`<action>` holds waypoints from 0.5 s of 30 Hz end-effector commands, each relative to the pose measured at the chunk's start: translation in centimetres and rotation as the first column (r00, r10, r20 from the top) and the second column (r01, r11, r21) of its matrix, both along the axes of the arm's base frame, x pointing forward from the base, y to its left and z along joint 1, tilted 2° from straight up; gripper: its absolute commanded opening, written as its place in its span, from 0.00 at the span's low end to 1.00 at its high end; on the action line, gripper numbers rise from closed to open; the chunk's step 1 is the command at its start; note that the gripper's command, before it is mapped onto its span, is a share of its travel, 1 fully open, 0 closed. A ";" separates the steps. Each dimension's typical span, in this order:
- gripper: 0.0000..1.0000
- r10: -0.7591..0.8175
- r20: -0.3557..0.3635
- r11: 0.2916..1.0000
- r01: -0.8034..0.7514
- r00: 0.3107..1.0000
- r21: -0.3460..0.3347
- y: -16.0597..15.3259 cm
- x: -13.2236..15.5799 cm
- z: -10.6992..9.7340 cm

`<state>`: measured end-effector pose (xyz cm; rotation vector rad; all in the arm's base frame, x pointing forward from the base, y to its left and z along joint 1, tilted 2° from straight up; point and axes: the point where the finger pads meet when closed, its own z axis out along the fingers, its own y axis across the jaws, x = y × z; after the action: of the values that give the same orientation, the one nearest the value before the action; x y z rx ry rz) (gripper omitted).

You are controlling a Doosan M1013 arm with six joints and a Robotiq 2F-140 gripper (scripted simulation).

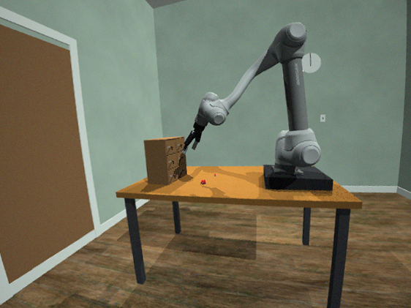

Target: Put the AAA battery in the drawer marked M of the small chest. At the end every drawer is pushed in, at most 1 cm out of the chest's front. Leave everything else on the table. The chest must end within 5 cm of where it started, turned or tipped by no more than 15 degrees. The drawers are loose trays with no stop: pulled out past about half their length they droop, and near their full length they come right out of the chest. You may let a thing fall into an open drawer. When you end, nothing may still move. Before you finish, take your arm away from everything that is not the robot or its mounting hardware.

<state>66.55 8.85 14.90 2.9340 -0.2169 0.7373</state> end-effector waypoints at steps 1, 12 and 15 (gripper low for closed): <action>1.00 0.052 -0.255 0.995 -0.028 0.966 0.097 -0.8 -0.2 0.6; 1.00 0.060 -0.404 0.993 -0.011 0.913 0.122 -0.7 -1.1 1.6; 1.00 0.061 -0.434 0.992 -0.007 0.899 0.126 -0.7 -1.3 1.8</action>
<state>65.36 8.15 16.57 3.1221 -0.1721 0.0900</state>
